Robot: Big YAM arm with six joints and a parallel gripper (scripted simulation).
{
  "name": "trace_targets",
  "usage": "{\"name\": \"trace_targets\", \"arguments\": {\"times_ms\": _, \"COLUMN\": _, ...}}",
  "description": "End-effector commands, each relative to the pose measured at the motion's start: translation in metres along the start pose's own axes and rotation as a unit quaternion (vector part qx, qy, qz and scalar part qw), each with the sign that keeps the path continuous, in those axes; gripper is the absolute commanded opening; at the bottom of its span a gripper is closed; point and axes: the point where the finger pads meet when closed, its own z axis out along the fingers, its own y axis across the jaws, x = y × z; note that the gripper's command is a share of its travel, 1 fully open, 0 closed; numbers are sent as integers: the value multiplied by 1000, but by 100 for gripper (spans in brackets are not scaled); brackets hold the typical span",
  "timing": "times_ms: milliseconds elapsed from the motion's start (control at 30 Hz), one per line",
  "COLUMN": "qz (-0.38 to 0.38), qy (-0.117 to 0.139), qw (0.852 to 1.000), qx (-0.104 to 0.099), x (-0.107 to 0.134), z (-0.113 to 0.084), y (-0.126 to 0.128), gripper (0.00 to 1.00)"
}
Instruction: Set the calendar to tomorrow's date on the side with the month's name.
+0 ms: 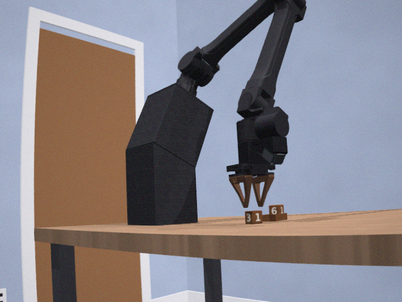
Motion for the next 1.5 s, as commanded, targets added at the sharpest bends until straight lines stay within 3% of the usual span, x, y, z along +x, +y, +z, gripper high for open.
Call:
{"name": "trace_targets", "arguments": {"times_ms": 0, "qz": -6, "qy": -10, "qw": 1000, "qx": -3, "x": -6, "z": -2, "y": 7, "gripper": 45}}
{"name": "trace_targets", "arguments": {"times_ms": 967, "qz": -6, "qy": -10, "qw": 1000, "qx": -3, "x": -6, "z": -2, "y": 7, "gripper": 45}}
{"name": "trace_targets", "arguments": {"times_ms": 1467, "qz": 0, "qy": -11, "qw": 1000, "qx": -2, "x": -8, "z": -43, "y": 0, "gripper": 45}}
